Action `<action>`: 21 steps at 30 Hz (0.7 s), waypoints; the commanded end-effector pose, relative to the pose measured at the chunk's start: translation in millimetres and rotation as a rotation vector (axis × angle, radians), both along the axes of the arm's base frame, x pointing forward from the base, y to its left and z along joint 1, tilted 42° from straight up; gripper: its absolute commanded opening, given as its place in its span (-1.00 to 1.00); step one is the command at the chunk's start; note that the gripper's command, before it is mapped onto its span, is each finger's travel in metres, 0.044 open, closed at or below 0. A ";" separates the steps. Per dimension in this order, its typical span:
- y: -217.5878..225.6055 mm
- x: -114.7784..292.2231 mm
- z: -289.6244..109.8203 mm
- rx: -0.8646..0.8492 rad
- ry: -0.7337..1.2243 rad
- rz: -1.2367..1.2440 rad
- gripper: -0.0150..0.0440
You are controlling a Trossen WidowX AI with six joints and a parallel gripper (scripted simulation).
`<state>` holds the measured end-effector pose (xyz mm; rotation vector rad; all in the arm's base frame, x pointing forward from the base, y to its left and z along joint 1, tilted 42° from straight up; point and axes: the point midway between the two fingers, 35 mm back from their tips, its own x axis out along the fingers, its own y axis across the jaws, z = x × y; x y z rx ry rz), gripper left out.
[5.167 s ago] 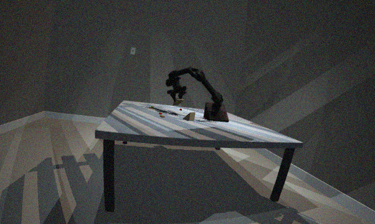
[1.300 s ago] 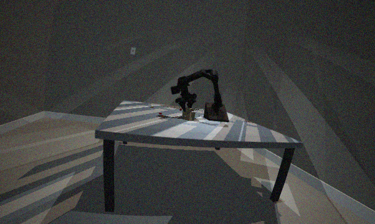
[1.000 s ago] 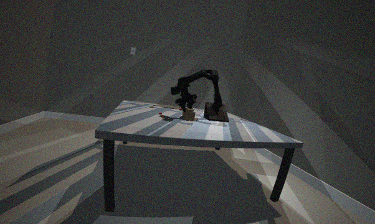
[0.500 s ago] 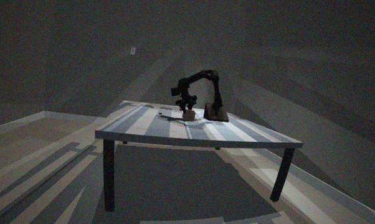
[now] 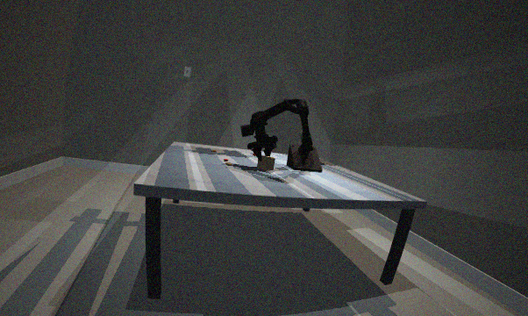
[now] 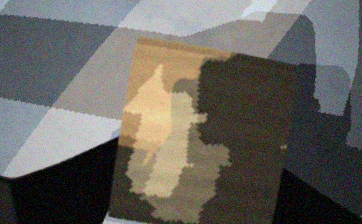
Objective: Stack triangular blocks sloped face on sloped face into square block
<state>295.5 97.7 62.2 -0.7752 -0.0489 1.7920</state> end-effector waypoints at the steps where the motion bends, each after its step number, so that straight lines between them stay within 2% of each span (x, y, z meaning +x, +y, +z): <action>1: 0.5 0.4 0.5 0.003 0.004 -0.006 -0.49; 21: 2.4 0.0 -0.4 0.003 0.004 -0.005 -0.49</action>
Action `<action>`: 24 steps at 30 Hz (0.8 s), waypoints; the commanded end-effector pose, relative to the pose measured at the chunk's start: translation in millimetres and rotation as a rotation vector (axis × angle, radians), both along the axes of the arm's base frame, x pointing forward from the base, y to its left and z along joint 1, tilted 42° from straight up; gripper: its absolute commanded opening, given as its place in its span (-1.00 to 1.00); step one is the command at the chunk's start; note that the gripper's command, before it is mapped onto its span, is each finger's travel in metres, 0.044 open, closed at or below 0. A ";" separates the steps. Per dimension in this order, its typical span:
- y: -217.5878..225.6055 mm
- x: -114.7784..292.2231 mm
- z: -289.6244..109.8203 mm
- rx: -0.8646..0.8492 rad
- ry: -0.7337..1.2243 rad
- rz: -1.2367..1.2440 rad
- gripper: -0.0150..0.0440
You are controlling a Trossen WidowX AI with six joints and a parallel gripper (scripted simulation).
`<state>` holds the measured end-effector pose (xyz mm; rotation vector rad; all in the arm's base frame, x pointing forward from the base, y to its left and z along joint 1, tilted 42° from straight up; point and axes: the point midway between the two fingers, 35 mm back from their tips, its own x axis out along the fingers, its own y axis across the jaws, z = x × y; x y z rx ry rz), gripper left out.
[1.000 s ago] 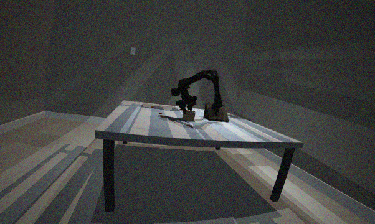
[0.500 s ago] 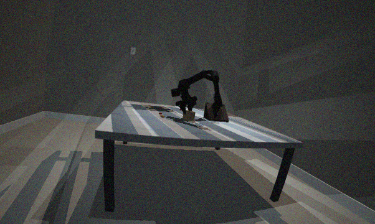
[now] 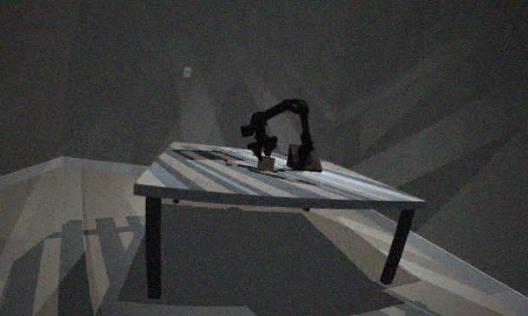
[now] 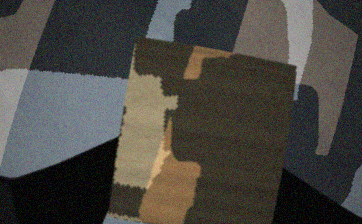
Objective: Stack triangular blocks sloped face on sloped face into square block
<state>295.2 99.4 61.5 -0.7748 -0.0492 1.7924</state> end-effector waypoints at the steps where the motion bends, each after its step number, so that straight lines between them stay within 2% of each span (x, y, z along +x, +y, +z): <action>1: 0.9 0.2 0.3 0.003 0.004 -0.005 -0.49; 10: 0.4 0.3 0.4 0.003 0.004 -0.005 -0.49; 24: 0.1 -0.1 -0.1 0.000 0.001 0.000 0.75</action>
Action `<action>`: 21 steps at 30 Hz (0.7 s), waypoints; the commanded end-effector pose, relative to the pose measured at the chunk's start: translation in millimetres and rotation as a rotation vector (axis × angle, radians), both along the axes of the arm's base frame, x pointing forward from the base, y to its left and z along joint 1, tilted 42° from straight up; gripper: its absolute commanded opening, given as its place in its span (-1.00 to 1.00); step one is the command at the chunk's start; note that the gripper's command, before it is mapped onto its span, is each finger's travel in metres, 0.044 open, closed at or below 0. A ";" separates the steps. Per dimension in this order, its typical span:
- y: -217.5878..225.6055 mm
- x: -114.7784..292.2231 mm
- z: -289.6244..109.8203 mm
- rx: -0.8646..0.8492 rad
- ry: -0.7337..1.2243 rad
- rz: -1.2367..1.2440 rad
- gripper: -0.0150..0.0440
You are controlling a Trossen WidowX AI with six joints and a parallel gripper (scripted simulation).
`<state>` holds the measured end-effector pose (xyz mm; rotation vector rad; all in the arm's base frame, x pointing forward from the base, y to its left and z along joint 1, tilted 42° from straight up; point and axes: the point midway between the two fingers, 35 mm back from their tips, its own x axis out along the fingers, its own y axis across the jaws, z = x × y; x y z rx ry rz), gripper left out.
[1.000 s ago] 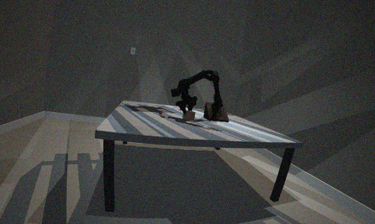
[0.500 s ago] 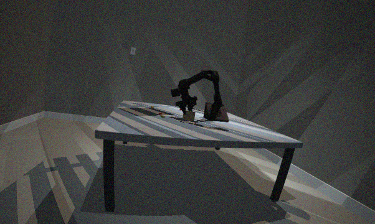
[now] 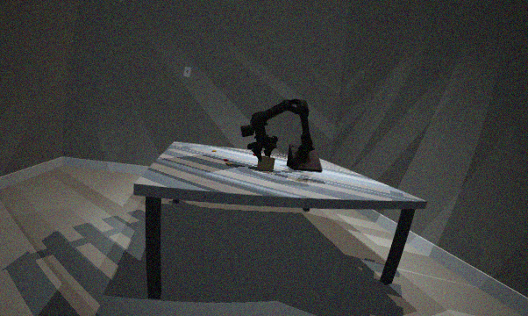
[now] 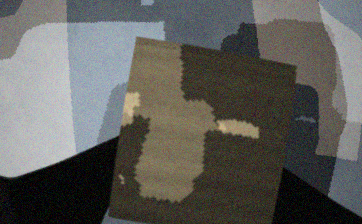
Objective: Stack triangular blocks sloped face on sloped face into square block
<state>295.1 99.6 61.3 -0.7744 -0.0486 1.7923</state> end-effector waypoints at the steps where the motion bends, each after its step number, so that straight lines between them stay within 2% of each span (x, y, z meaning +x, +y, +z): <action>1: 0.0 0.0 0.0 0.000 0.000 0.000 0.84; 3: 0.0 0.0 0.0 0.000 0.000 0.000 1.00; 11: -2.5 1.0 1.3 -0.002 0.002 -0.005 1.00; 13: -20.4 6.8 10.6 -0.017 0.013 -0.037 1.00; 17: -84.0 14.5 46.4 -0.056 0.059 -0.146 1.00; 21: -95.1 13.8 53.3 -0.061 0.068 -0.164 1.00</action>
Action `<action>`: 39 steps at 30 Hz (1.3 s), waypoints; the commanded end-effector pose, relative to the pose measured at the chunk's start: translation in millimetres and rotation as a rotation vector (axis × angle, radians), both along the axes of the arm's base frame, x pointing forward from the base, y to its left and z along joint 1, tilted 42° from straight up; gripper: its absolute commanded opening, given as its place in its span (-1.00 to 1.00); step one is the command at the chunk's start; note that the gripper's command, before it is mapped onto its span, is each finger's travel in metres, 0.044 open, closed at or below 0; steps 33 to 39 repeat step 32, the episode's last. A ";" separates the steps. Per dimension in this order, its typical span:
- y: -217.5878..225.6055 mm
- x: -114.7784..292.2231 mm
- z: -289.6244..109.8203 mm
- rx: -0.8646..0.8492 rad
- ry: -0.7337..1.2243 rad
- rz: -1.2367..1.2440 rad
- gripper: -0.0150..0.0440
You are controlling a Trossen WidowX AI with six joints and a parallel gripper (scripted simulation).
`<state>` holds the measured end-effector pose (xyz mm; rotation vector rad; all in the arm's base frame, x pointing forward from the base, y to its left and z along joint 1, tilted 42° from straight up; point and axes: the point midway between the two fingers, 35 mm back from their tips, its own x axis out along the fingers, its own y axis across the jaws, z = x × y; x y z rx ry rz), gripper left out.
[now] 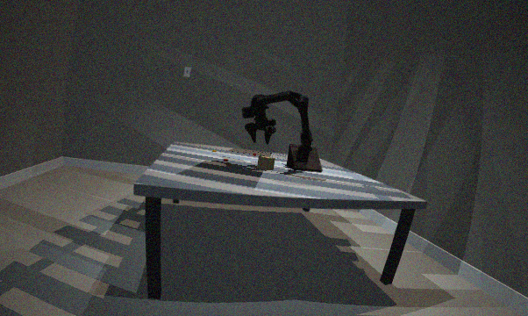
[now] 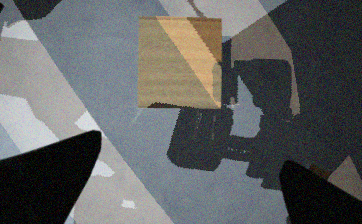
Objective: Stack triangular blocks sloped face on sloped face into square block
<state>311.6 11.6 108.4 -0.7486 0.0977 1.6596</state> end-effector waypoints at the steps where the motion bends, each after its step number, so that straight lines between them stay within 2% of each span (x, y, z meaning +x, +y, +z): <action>1: -7.1 -2.7 6.2 -0.004 0.017 0.003 1.00; 39: -4.8 -0.4 2.5 -0.002 0.003 -0.010 1.00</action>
